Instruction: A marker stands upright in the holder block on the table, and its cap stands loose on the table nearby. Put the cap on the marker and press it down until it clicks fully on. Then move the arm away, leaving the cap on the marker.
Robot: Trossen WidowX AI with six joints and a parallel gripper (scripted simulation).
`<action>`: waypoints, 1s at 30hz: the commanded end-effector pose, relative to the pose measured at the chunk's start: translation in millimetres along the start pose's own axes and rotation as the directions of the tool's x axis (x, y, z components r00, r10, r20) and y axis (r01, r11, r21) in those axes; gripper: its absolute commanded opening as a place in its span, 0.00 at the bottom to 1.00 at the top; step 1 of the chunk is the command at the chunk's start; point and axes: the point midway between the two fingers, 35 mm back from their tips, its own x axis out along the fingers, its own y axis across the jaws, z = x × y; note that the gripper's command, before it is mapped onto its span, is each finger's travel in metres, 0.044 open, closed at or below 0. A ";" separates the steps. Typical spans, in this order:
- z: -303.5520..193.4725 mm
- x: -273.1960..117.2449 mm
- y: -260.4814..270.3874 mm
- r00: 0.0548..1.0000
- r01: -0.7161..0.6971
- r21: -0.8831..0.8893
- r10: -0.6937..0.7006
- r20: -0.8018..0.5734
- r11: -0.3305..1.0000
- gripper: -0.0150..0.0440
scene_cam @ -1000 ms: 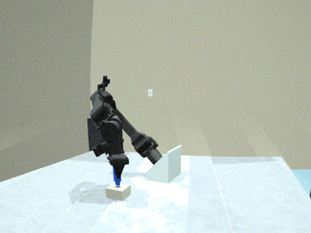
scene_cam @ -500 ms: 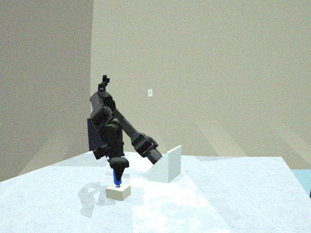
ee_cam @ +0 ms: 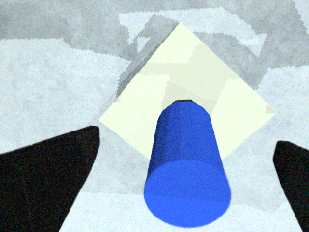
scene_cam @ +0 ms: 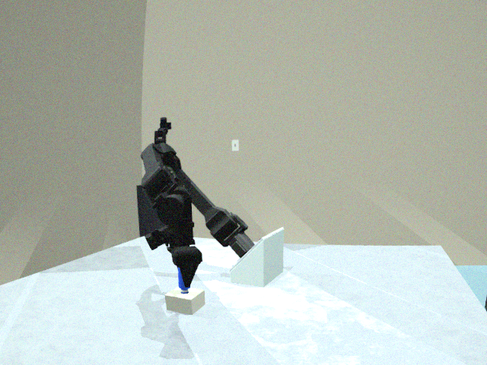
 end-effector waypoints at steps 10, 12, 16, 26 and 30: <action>-0.6 -74.8 0.4 1.000 -0.001 0.000 0.001 -0.002 1.000 1.00; -0.6 -74.6 0.4 1.000 -0.001 -0.015 0.001 -0.002 1.000 0.96; -1.3 -71.5 0.4 1.000 -0.001 -0.311 0.001 -0.001 0.950 0.78; -2.7 -65.4 0.3 1.000 0.001 -0.790 0.001 0.002 0.614 0.33; -2.7 -65.4 0.3 1.000 0.001 -0.790 0.001 0.002 0.614 0.25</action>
